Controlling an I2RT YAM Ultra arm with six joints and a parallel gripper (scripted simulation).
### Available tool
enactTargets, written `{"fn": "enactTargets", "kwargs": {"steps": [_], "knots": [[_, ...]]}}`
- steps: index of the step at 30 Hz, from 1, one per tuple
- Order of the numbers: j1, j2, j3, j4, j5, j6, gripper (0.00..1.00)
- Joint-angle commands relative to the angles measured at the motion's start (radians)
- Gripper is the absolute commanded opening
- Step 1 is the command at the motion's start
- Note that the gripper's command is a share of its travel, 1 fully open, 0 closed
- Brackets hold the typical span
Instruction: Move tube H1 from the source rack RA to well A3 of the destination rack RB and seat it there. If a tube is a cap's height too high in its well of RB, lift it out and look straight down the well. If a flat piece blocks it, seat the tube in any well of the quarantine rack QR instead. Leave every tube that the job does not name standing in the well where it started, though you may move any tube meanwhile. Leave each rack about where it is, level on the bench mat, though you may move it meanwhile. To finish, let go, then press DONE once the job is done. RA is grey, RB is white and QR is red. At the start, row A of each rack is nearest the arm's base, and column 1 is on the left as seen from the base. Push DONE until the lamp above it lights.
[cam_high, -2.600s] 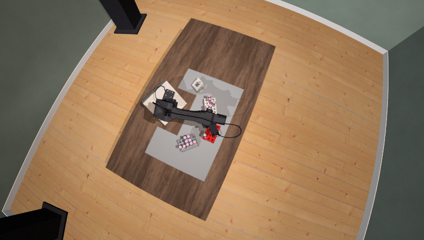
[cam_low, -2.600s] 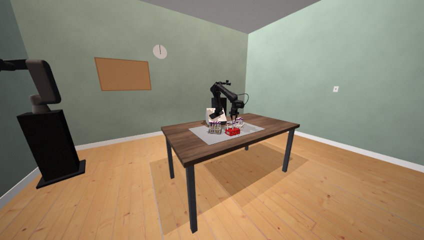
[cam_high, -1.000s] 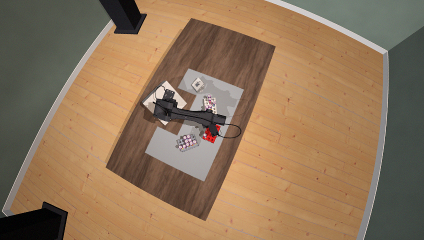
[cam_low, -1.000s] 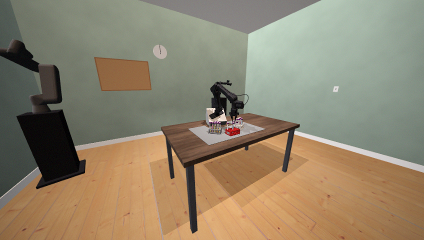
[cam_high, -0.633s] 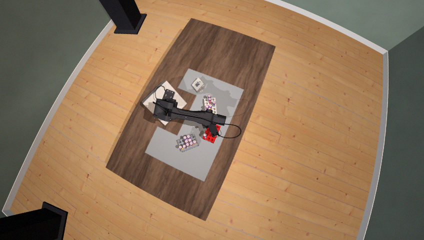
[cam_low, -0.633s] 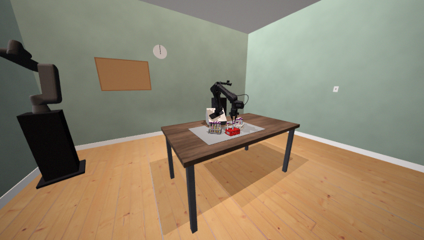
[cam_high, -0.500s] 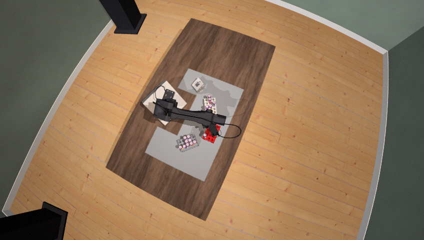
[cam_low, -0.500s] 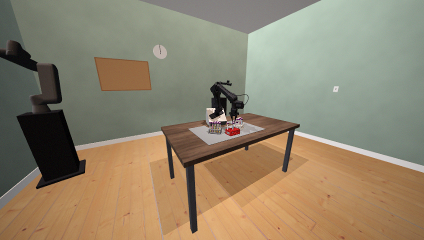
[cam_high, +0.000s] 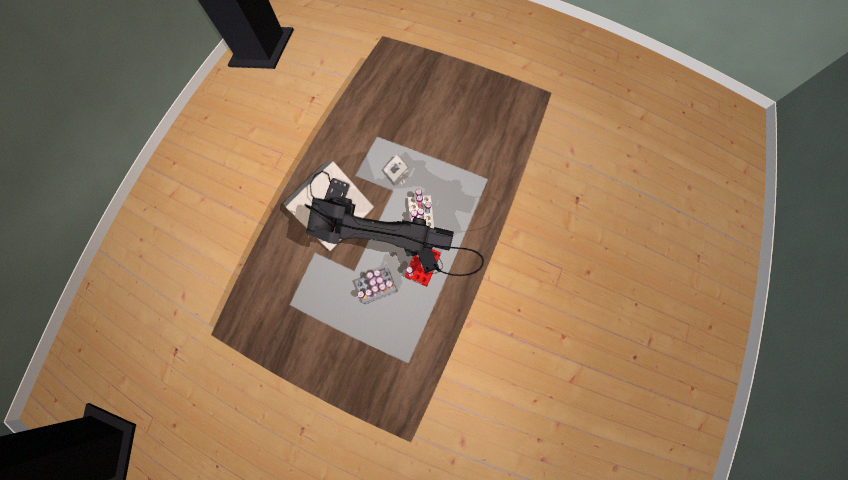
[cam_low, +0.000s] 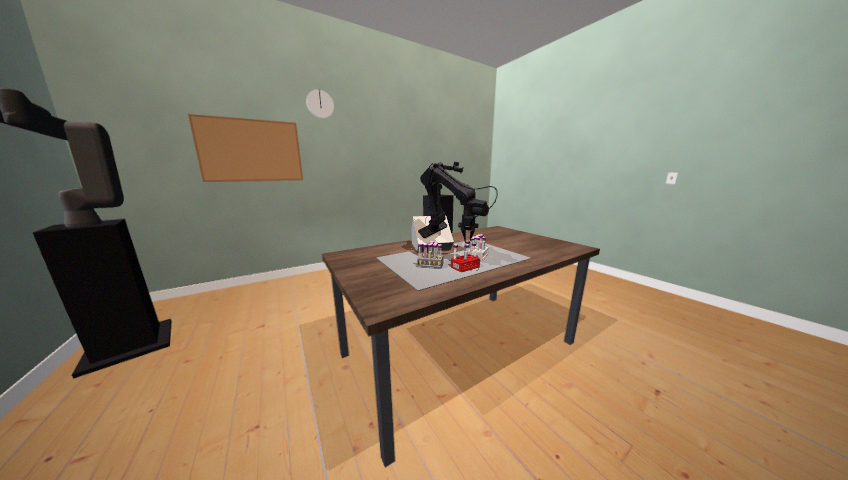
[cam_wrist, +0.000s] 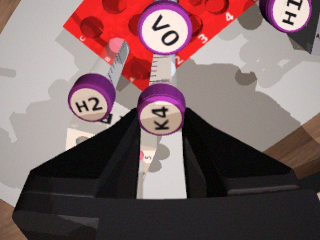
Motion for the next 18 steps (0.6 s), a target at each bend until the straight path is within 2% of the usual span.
{"fn": "enactTargets", "kwargs": {"steps": [1, 18], "knots": [[0.019, -0.04, 0.042, -0.03, 0.017, 0.016, 0.0], [0.04, -0.054, 0.087, -0.096, 0.029, 0.036, 0.0]]}}
